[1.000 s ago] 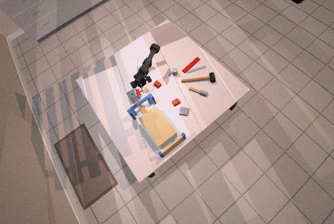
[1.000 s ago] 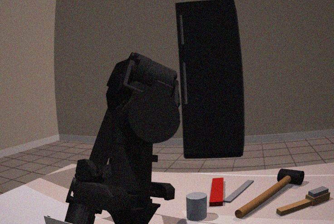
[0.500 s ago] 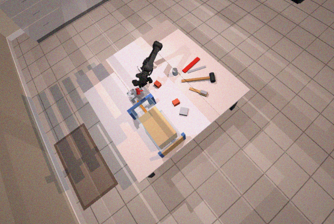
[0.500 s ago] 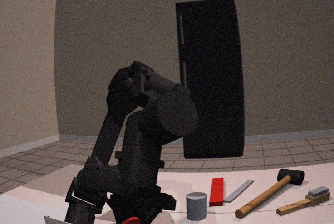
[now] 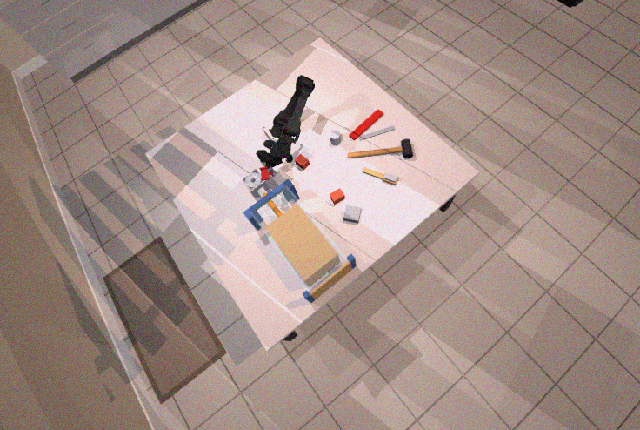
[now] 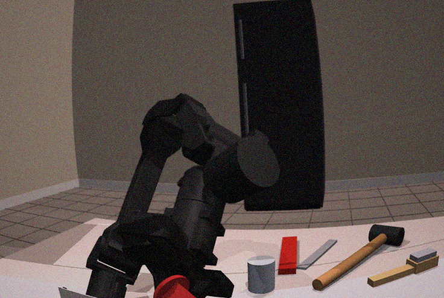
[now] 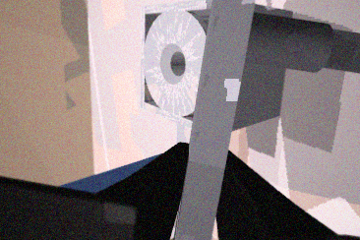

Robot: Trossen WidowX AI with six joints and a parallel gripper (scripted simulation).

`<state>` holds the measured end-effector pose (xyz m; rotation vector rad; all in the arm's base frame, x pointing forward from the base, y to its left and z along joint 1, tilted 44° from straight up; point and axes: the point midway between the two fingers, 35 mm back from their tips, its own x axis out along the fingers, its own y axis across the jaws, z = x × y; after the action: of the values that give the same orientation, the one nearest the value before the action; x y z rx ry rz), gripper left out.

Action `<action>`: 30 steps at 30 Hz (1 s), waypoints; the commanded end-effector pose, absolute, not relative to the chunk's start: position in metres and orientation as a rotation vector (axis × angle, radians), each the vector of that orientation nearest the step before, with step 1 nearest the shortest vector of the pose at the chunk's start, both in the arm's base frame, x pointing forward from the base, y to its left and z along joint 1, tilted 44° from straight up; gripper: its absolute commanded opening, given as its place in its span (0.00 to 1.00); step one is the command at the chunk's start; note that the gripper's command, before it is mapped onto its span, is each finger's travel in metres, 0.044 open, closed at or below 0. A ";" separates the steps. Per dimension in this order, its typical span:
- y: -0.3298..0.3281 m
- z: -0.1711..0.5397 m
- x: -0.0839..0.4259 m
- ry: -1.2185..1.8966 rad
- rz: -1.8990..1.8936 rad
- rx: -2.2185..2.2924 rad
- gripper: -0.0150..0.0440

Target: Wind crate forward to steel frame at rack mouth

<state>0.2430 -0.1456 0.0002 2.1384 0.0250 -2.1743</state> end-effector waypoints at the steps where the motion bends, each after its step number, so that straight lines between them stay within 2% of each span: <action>1: -0.149 0.002 0.243 -0.078 -2.119 2.113 0.25; 30: -0.148 0.002 0.243 -0.515 -1.803 1.887 0.25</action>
<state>0.2435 -0.1451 0.0000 1.9143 -0.4478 -1.8460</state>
